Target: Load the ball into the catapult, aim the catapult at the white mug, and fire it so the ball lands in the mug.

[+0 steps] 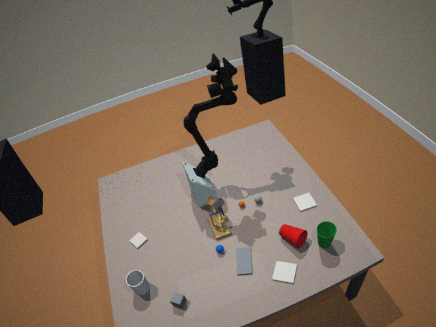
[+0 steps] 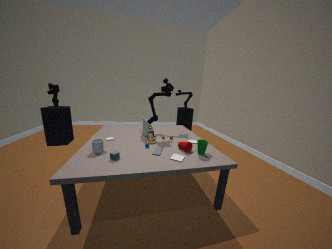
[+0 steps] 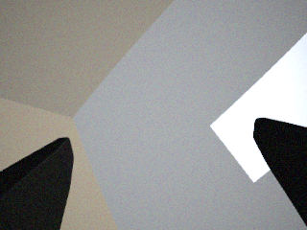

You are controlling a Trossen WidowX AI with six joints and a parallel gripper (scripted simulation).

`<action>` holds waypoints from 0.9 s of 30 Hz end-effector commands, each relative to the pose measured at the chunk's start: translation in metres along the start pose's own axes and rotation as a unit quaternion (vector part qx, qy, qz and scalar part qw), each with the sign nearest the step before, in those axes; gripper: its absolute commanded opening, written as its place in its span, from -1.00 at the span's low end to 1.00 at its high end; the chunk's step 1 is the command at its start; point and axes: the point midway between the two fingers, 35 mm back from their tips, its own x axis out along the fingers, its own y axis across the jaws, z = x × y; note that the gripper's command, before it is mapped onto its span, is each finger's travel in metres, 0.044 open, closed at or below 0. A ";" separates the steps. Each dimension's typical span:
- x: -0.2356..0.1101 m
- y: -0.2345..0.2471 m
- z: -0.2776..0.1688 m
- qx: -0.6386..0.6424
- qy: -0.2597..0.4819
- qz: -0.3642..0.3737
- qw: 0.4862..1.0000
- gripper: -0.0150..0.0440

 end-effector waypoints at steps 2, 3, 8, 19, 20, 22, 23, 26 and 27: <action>0.000 0.003 -0.002 0.003 0.003 0.004 1.000 1.00; 0.000 0.007 -0.004 0.007 0.006 0.008 1.000 1.00; -0.005 0.046 -0.024 0.043 0.044 0.056 0.997 1.00; -0.042 0.132 -0.077 0.114 0.157 0.144 0.970 1.00; -0.047 0.140 -0.082 0.119 0.168 0.155 0.966 1.00; -0.057 0.157 -0.090 0.127 0.188 0.176 0.958 1.00; -0.063 0.164 -0.095 0.132 0.199 0.186 0.953 1.00; -0.082 0.187 -0.107 0.143 0.230 0.216 0.938 1.00; -0.088 0.194 -0.111 0.147 0.241 0.226 0.932 1.00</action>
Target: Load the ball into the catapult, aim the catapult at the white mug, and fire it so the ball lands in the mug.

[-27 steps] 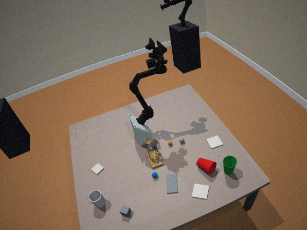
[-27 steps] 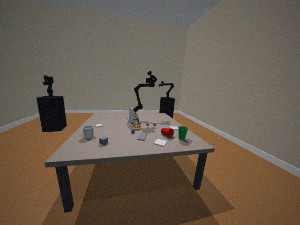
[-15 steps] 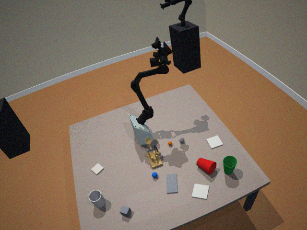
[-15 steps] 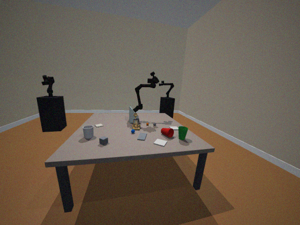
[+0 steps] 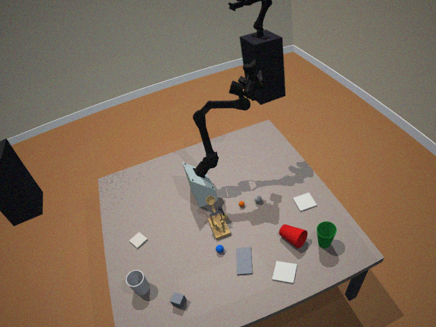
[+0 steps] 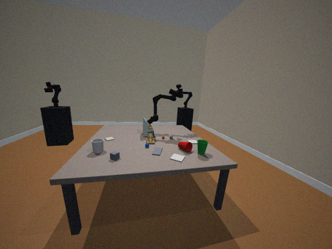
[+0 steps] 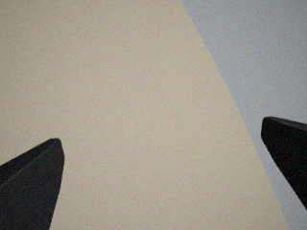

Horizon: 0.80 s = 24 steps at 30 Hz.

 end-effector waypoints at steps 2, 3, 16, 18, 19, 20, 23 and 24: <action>-0.008 0.040 -0.044 0.028 0.066 0.050 0.996 1.00; -0.010 0.047 -0.051 0.032 0.078 0.059 0.995 1.00; -0.062 0.120 -0.144 0.060 0.231 0.158 0.958 1.00; -0.074 0.130 -0.157 0.064 0.256 0.171 0.949 1.00; -0.081 0.134 -0.164 0.067 0.268 0.177 0.945 1.00; -0.087 0.139 -0.170 0.069 0.281 0.183 0.940 1.00; -0.108 0.151 -0.189 0.075 0.318 0.201 0.924 1.00; -0.115 0.153 -0.194 0.074 0.328 0.204 0.919 1.00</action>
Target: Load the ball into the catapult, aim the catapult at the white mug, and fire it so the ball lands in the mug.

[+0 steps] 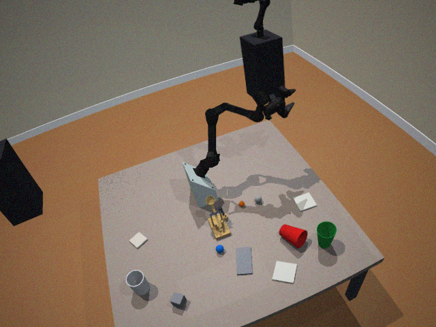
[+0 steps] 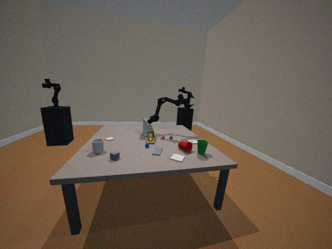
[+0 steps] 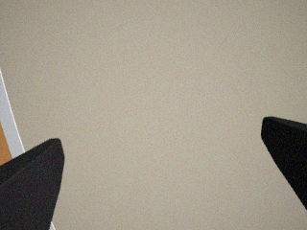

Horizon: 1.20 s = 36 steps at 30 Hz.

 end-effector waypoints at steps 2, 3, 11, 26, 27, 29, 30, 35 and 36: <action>-0.006 0.019 -0.047 0.007 0.068 0.021 0.997 1.00; -0.007 0.021 -0.055 0.007 0.079 0.023 0.997 1.00; -0.026 0.040 -0.116 0.015 0.168 0.047 0.985 1.00; -0.113 0.092 -0.243 0.105 0.379 0.116 0.912 1.00; -0.121 0.095 -0.249 0.111 0.392 0.119 0.905 1.00; -0.138 0.100 -0.262 0.123 0.420 0.124 0.891 1.00; -0.145 0.102 -0.268 0.132 0.432 0.124 0.884 1.00; -0.180 0.114 -0.292 0.173 0.487 0.124 0.847 1.00; -0.188 0.116 -0.296 0.181 0.498 0.123 0.839 1.00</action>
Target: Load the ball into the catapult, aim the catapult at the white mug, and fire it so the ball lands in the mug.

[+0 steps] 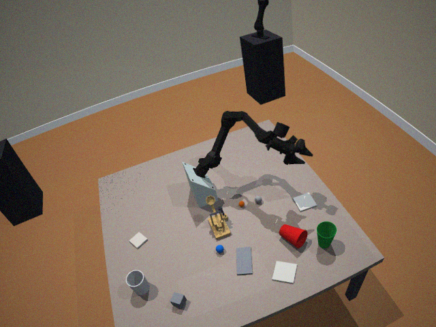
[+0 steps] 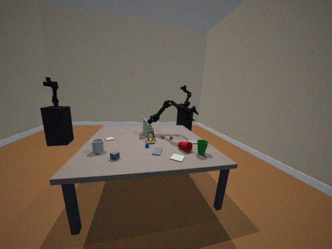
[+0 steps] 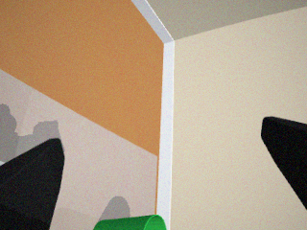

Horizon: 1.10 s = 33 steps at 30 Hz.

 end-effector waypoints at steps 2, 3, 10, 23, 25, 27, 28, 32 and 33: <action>0.000 0.006 -0.051 0.054 0.067 0.013 0.996 1.00; 0.000 0.007 -0.059 0.064 0.079 0.015 0.995 1.00; -0.013 0.019 -0.132 0.127 0.174 0.040 0.976 1.00; -0.066 0.052 -0.247 0.262 0.331 0.073 0.903 1.00; -0.077 0.058 -0.261 0.285 0.352 0.077 0.888 1.00; -0.088 0.064 -0.275 0.307 0.372 0.080 0.872 1.00; -0.094 0.067 -0.281 0.318 0.382 0.082 0.864 1.00; -0.118 0.081 -0.304 0.364 0.417 0.087 0.828 1.00; -0.124 0.084 -0.309 0.376 0.426 0.088 0.818 1.00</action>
